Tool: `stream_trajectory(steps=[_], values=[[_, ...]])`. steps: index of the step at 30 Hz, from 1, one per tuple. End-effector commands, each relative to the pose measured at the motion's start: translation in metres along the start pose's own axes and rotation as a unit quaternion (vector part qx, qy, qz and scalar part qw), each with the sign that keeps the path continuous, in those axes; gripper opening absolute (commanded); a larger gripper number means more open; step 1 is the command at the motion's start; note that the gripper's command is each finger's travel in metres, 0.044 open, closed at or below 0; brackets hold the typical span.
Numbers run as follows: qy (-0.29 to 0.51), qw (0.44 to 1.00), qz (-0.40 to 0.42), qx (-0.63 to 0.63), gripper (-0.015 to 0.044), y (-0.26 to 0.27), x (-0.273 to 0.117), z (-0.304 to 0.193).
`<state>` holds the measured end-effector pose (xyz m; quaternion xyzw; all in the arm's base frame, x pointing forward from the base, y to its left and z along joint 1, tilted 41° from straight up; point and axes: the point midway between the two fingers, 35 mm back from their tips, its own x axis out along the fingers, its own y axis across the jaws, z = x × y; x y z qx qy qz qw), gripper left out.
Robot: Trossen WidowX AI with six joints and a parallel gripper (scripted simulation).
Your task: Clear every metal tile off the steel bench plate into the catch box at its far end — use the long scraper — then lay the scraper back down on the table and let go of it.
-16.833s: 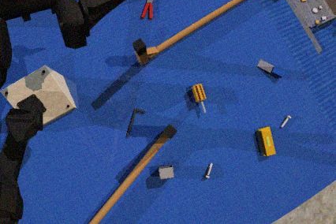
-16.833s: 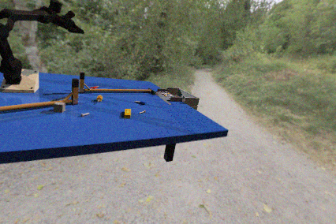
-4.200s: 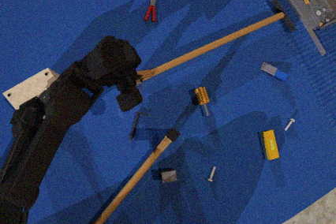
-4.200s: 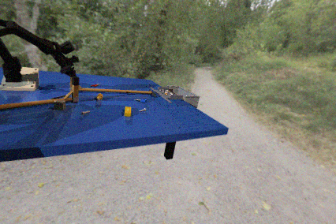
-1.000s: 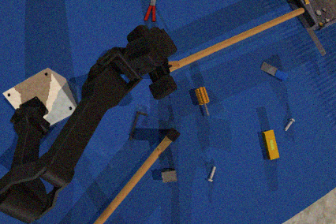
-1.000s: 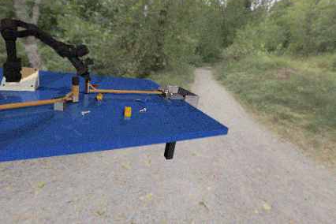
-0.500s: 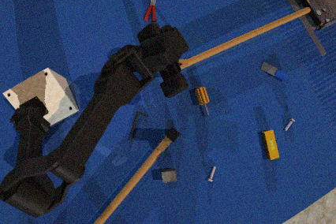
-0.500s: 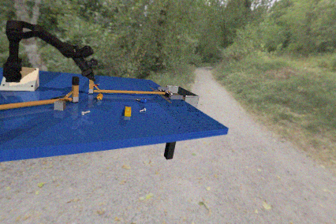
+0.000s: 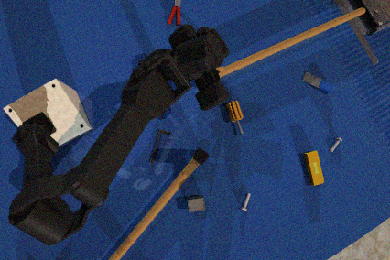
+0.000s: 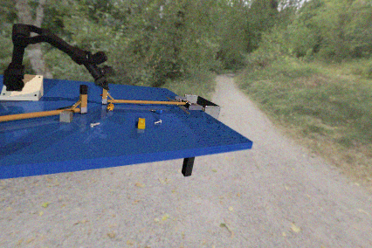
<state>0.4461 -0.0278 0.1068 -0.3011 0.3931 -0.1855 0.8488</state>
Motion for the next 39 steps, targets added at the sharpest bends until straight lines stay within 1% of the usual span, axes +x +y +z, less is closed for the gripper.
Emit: stream_trajectory(steps=[1, 39], values=[[-0.006, 1.0, 0.001, 0.001, 0.0, -0.002, 0.002, 0.01], [-0.008, 1.0, 0.0, 0.002, 0.0, -0.003, 0.035, 0.058]])
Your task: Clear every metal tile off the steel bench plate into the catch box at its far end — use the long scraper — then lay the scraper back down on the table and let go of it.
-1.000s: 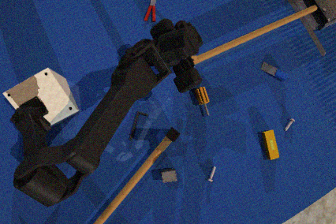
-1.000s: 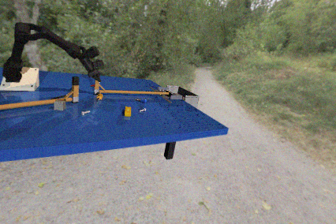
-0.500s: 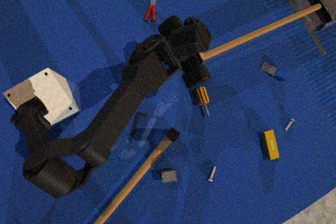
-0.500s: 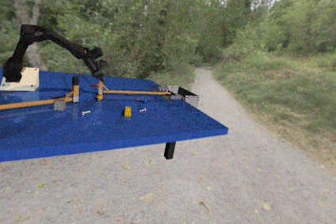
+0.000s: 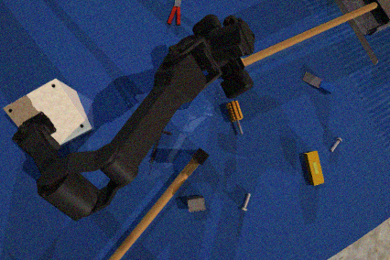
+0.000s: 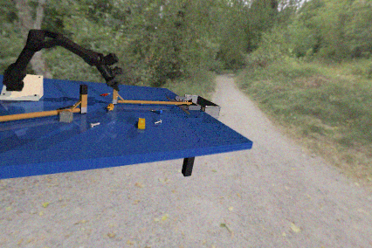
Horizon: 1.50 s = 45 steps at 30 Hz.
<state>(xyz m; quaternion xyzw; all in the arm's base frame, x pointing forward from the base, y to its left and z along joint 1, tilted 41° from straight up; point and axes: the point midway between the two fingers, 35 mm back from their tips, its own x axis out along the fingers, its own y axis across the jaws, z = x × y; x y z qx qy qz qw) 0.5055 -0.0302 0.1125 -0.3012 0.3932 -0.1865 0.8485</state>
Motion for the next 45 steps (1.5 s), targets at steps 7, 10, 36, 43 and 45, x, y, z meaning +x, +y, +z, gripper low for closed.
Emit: stream_trajectory(steps=[7, 10, 36, 43, 45], values=[[-0.009, 1.0, 0.001, 0.002, 0.0, -0.002, 0.007, 0.017], [-0.009, 1.0, 0.0, 0.003, 0.0, -0.002, 0.009, 0.021], [-0.004, 1.0, -0.001, 0.002, 0.0, 0.0, 0.022, 0.029], [-0.006, 1.0, -0.001, 0.002, 0.0, 0.0, 0.023, 0.031], [-0.006, 1.0, -0.001, 0.002, 0.0, 0.0, 0.023, 0.031]])
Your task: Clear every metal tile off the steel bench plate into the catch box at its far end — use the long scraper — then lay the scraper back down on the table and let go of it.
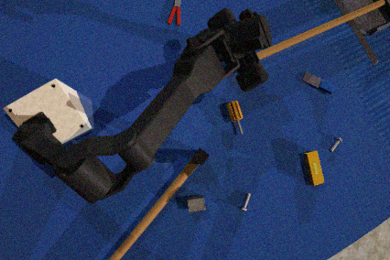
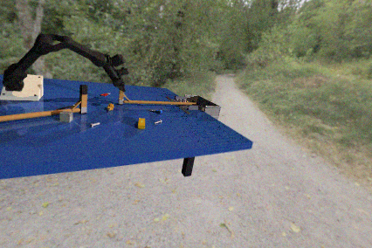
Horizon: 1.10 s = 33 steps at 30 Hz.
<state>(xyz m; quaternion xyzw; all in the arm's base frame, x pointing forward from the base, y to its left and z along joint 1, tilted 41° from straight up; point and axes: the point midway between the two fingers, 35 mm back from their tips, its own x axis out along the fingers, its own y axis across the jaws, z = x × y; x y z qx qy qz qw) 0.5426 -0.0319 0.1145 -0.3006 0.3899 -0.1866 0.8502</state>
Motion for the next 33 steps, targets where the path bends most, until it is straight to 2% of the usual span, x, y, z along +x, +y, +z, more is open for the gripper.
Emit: stream_trajectory(steps=[1, 33], values=[[-0.003, 1.0, 0.0, 0.001, 0.0, 0.0, 0.0, 0.002], [-0.003, 1.0, 0.001, 0.0, 0.0, -0.003, -0.035, -0.025]])
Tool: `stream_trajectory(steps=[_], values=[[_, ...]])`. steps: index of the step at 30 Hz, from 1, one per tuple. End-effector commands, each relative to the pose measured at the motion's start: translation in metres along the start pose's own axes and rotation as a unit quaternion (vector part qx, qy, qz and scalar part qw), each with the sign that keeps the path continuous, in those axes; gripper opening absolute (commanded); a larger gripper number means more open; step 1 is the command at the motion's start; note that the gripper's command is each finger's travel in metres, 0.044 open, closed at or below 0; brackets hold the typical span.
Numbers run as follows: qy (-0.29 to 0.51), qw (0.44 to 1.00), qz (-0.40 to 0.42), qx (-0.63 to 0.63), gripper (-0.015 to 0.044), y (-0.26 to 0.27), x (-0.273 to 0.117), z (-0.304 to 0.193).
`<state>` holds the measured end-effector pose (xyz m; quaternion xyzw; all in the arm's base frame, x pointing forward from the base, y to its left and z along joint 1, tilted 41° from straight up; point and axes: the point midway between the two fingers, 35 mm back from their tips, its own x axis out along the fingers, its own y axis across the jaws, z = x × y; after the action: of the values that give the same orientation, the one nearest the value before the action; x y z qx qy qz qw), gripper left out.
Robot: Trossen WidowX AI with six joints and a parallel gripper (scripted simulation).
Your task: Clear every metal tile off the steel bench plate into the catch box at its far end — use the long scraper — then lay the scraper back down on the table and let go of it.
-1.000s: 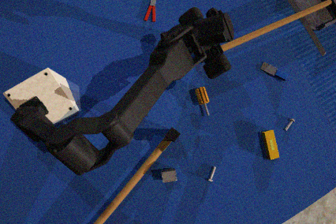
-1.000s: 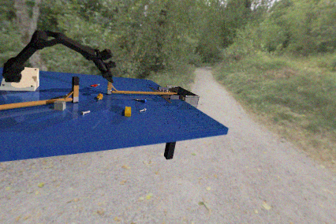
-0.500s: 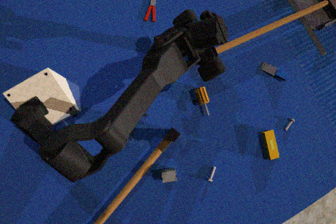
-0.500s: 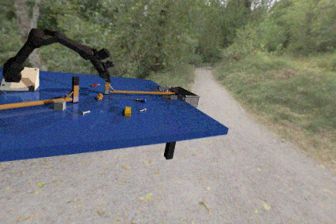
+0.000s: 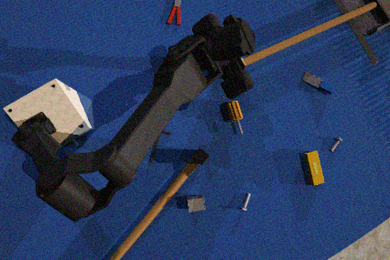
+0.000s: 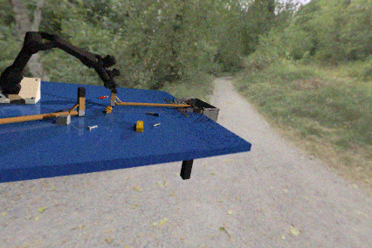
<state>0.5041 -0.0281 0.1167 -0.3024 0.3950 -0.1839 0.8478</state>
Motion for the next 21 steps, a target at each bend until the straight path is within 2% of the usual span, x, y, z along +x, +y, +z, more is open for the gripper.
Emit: stream_trajectory(steps=[1, 21], values=[[-0.008, 1.0, -0.001, 0.004, 0.0, -0.001, -0.009, 0.001], [-0.008, 1.0, -0.001, 0.004, 0.0, -0.002, -0.03, -0.021]])
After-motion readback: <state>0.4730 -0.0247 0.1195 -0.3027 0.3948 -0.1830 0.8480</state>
